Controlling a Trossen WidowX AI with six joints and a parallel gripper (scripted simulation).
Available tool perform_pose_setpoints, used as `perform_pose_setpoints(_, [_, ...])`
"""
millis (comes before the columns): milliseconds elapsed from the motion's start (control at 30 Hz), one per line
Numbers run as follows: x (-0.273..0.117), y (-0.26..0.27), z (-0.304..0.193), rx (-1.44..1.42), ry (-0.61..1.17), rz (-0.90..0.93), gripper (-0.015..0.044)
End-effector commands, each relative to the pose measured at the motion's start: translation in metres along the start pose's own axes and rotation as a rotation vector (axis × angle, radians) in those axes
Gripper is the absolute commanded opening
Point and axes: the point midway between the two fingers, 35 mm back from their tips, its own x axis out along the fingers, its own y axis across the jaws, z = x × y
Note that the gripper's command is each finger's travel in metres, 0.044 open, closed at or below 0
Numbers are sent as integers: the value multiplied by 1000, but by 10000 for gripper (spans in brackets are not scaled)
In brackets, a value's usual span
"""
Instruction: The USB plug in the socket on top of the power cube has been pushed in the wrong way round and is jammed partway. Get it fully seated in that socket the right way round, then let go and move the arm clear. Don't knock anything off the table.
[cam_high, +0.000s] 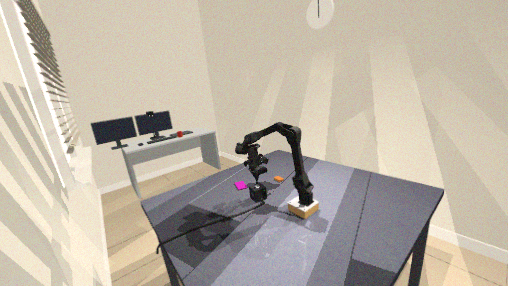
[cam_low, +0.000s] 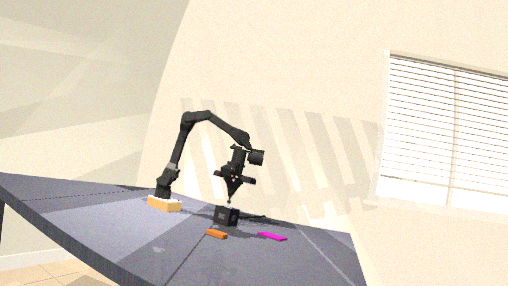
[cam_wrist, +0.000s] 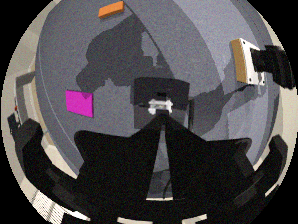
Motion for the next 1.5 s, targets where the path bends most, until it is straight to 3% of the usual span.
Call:
perform_pose_setpoints(0, [1,1,1,-4,-5,4,0])
perform_pose_setpoints(1467, [6,1,0,-4,-5,4,0])
